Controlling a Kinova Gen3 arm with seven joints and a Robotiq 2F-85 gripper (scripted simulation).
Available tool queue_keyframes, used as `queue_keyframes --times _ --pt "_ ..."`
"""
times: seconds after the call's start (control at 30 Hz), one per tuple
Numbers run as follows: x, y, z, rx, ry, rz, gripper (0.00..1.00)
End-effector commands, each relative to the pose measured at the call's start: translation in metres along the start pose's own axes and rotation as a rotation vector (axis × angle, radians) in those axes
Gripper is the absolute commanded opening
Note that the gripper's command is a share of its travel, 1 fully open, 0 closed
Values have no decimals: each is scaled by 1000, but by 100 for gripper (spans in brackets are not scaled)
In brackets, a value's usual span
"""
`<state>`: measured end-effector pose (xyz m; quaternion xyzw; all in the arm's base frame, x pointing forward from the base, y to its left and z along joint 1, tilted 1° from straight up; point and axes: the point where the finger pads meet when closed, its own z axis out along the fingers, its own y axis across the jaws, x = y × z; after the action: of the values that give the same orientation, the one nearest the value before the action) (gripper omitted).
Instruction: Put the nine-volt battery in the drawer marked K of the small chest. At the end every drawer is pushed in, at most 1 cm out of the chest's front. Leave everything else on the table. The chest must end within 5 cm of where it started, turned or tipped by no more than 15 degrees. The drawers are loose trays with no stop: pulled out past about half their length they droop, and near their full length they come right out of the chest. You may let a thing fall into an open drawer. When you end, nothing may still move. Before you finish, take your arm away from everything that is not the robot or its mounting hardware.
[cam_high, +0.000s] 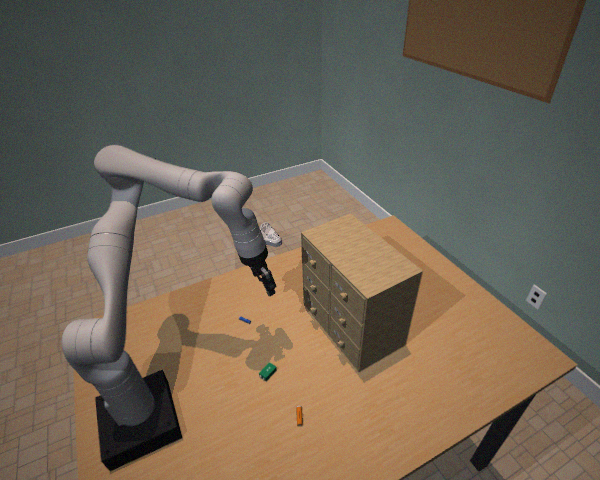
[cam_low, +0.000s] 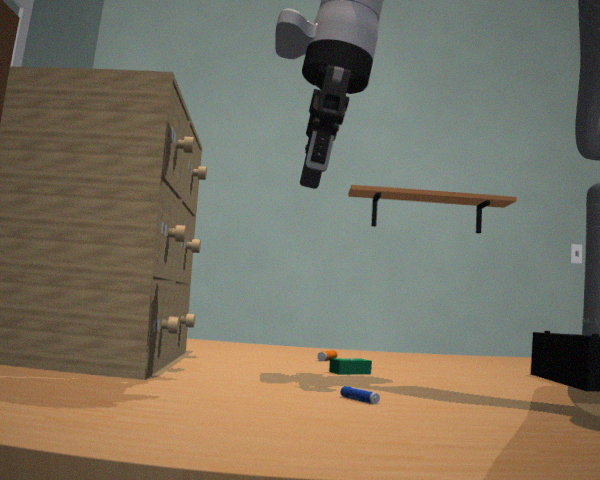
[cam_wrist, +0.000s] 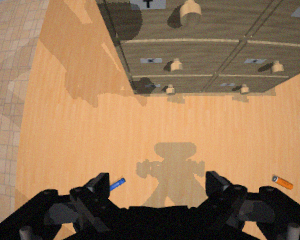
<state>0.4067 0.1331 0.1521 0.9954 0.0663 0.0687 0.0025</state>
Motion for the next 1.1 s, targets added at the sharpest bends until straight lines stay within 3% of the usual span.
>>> queue_keyframes --times 0.0,0.33,1.07 --pt "3 2 -4 1 -14 0 100" --pt "-2 1 -12 2 -92 0 100" --pt "-6 2 -19 2 -154 0 100"
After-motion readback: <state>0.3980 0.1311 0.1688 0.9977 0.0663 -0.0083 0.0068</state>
